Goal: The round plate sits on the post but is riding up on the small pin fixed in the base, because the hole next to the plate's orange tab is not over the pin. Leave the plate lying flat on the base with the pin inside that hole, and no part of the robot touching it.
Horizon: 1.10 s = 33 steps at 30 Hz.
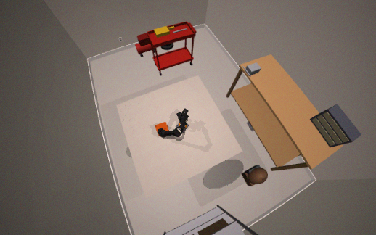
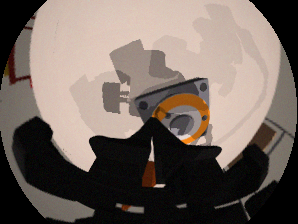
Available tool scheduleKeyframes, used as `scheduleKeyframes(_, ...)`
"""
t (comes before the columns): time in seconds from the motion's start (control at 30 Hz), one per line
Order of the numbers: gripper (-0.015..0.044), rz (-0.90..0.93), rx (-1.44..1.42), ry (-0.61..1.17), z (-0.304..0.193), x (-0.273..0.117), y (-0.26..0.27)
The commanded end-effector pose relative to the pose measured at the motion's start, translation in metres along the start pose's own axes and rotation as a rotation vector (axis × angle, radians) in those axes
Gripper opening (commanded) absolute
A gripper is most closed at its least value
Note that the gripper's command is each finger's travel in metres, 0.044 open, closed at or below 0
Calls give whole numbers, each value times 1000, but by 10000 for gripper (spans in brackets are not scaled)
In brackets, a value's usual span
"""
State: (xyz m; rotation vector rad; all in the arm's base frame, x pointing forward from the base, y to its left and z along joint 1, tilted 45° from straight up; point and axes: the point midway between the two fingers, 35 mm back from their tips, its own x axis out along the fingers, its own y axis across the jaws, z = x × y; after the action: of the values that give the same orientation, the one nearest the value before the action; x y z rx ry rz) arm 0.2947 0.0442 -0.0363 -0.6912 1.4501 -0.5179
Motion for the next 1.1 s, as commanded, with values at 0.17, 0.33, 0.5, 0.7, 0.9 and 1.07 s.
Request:
scheduleKeyframes(0.17,0,-6,-6,2,12,2,-3)
scheduleKeyframes(0.33,0,-6,-6,2,19,2,-6)
scheduleKeyframes(0.5,0,-6,-6,1,25,2,-11)
scheduleKeyframes(0.7,0,-7,-5,1,32,2,-19)
scheduleKeyframes(0.9,0,-7,-5,1,37,2,-28)
scheduleKeyframes(1.07,0,-8,-5,1,39,2,-32)
